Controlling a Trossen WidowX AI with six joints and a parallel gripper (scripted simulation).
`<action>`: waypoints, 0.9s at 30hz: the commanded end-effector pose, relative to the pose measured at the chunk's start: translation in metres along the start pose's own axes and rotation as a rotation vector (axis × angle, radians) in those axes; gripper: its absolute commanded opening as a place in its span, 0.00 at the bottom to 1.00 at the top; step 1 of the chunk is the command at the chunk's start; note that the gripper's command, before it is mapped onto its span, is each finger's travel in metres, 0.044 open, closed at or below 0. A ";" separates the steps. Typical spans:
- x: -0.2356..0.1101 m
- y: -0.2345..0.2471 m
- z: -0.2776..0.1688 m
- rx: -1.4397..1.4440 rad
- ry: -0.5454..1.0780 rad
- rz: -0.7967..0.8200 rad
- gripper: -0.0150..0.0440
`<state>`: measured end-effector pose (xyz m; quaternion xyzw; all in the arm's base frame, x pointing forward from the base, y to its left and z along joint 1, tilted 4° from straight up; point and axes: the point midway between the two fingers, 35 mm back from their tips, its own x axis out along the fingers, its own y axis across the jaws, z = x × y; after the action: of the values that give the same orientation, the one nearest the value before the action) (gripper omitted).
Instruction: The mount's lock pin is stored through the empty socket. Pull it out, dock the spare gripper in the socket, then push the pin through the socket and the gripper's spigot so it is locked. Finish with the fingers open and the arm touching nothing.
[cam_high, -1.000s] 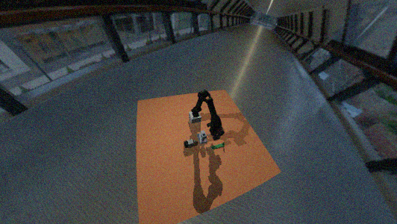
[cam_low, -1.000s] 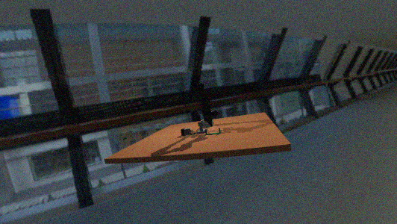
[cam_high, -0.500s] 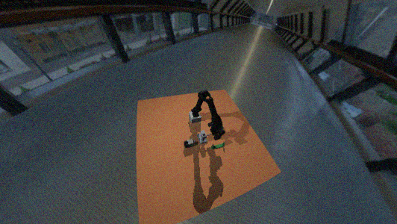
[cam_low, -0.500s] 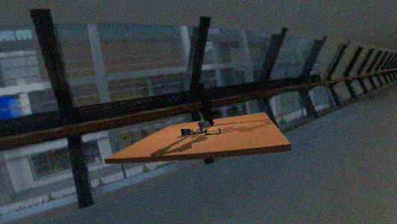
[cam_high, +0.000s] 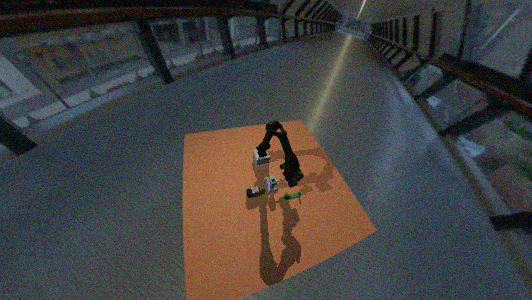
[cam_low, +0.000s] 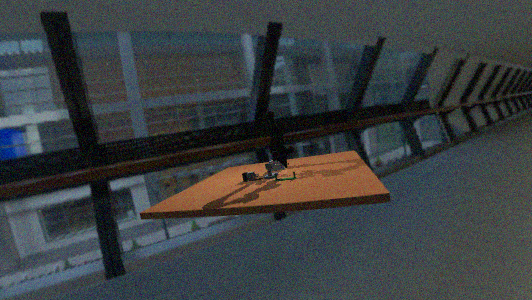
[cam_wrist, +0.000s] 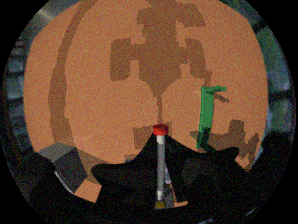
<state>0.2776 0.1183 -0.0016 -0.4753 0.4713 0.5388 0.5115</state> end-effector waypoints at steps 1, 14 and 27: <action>0.001 -0.001 0.004 0.002 -0.001 0.000 0.25; 0.003 -0.001 0.013 0.002 0.001 0.000 0.25; 0.004 -0.001 0.023 0.002 0.003 0.001 0.25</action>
<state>0.2768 0.1389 -0.0026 -0.4748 0.4715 0.5394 0.5111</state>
